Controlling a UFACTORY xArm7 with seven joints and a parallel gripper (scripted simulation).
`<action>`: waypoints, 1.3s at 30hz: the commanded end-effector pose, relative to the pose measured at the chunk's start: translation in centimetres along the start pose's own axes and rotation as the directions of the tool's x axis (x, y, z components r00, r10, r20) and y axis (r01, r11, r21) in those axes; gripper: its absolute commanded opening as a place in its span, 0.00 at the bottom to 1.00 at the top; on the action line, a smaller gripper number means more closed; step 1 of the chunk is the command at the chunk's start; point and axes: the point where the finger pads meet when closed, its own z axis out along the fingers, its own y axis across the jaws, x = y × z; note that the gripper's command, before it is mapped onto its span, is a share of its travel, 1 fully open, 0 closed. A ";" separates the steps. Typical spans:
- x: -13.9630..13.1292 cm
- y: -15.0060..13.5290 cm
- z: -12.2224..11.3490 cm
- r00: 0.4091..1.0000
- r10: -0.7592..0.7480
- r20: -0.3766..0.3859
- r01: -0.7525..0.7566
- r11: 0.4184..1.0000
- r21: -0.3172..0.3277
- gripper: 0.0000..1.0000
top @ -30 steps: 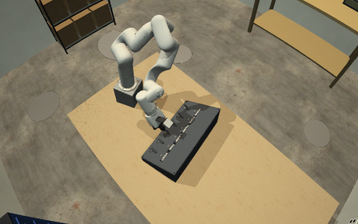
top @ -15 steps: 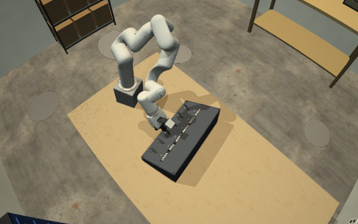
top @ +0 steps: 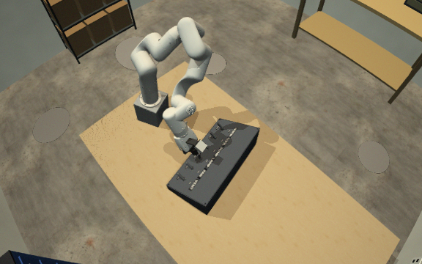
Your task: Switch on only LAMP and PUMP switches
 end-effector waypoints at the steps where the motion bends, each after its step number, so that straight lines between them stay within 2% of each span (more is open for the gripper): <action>1: 0.2 0.1 0.0 1.000 0.001 -0.002 -0.001 1.000 -0.001 0.00; 23: 0.2 0.1 0.0 1.000 0.001 -0.002 -0.001 1.000 -0.001 0.00; 39: -1.1 0.1 0.0 1.000 0.001 -0.002 -0.001 1.000 -0.001 0.00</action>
